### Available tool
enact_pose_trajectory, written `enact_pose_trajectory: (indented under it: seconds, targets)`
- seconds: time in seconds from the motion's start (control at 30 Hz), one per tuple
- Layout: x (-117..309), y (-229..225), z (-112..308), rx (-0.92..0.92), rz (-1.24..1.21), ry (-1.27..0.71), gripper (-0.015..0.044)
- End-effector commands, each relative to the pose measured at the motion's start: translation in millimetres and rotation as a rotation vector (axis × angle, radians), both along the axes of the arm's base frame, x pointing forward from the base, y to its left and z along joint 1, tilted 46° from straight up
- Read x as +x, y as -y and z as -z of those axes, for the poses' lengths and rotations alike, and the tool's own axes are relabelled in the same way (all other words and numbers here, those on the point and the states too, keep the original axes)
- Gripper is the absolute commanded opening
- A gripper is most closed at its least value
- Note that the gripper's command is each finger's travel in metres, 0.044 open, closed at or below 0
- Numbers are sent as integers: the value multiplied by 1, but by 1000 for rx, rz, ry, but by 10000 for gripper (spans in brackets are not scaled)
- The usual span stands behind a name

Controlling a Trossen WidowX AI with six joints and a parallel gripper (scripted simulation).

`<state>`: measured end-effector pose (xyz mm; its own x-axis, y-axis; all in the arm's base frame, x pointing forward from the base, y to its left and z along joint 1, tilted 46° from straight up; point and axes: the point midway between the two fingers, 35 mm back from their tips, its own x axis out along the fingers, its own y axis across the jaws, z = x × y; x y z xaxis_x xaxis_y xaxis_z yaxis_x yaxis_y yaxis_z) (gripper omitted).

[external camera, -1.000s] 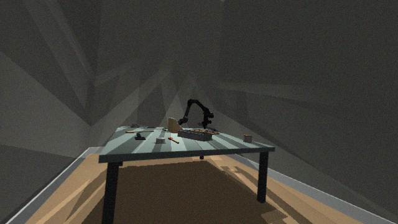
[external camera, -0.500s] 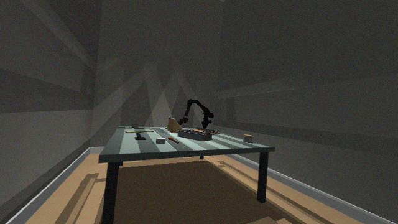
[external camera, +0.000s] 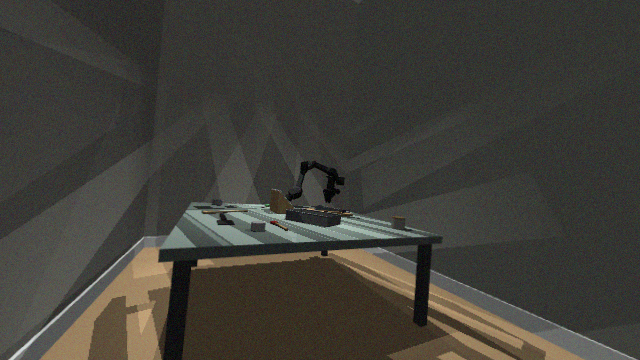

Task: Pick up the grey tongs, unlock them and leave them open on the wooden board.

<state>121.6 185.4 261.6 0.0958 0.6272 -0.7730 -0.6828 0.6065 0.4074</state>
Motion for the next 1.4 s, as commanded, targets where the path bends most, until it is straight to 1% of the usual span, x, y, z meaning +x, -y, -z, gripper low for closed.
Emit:
enact_pose_trajectory:
  seconds: [0.0, 0.3, 0.4, 0.53, 0.7, 1.37]
  targets:
    - [8, 23, -3, 13, 6, 0, 440]
    - [17, 71, -13, 109, 70, 19, 440]
    - [18, 77, -16, 133, 87, 31, 440]
    - [17, 81, -20, 122, 111, 55, 440]
    - [6, 97, -42, 67, 247, 186, 440]
    - [6, 98, -43, 65, 254, 192, 440]
